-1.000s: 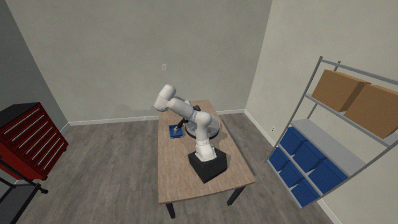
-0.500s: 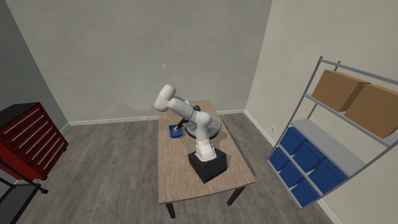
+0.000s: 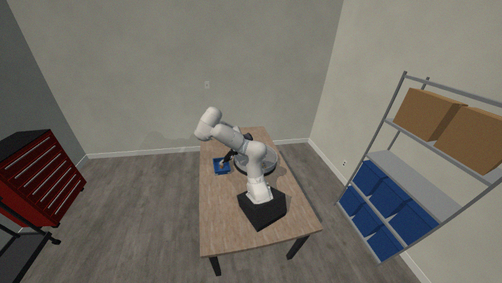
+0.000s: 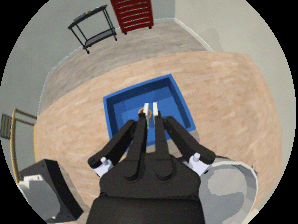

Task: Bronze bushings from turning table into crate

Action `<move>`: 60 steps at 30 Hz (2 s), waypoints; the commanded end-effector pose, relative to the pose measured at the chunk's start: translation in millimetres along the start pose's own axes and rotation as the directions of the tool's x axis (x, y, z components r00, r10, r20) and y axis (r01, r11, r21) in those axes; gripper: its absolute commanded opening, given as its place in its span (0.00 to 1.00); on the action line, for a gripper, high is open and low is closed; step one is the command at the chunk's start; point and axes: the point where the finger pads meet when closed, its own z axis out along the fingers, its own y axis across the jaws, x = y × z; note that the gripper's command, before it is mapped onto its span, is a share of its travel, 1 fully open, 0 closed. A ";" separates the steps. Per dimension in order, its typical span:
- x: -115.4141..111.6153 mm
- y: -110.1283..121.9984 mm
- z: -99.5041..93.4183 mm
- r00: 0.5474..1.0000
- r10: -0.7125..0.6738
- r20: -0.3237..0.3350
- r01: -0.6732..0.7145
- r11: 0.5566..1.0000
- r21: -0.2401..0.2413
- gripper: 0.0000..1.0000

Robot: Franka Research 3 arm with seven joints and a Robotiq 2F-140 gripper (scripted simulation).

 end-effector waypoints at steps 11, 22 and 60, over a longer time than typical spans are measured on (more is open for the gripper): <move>0.6 0.7 0.4 1.000 -0.003 -0.003 0.003 1.000 -0.001 0.07; 5.7 0.6 -5.7 1.000 -0.003 -0.003 0.003 1.000 -0.001 0.07; 64.7 -0.7 -76.4 1.000 -0.003 -0.003 0.003 1.000 -0.001 0.07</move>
